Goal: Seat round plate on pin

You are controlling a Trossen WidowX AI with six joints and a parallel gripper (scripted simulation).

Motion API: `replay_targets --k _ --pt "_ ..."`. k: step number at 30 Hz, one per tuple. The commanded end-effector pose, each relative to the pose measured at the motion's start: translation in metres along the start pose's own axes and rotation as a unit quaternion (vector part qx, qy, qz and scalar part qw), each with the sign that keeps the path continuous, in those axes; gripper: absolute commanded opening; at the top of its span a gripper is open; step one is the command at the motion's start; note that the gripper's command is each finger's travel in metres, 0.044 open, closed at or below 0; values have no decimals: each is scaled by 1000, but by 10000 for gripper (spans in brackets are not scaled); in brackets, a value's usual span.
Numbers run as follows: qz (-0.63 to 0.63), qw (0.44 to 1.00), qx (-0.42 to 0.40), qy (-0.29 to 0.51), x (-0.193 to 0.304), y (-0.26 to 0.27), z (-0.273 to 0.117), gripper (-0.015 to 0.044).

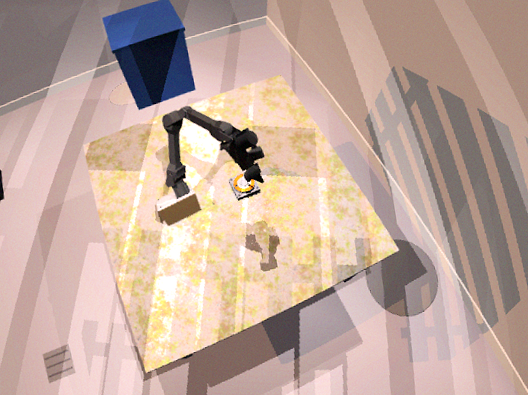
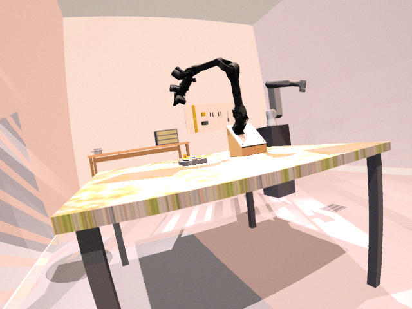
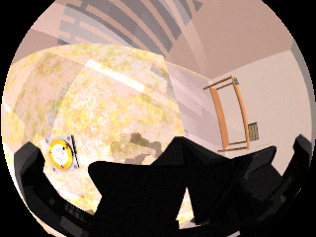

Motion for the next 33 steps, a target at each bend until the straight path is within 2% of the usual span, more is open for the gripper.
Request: replay_targets --k 1,5,11,16,24,33 --pt "-19 995 -100 26 -14 49 35 0" --pt "-28 984 -166 51 -19 86 57 0" --pt "-36 944 -301 131 -17 173 98 0" --pt "-31 910 -366 191 -6 224 117 0" --pt "-31 908 -369 194 -4 227 119 0" --pt "-31 908 -370 194 14 257 149 0"
Point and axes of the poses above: the point midway between the two fingers, 35 mm back from their tips, its own z axis out along the fingers, its own y axis across the jaws, x = y × z, the point moved 9 cm from there along -z, back along the fingers, and after that the axes turned 3 degrees about -z, right-handed, at the moved point
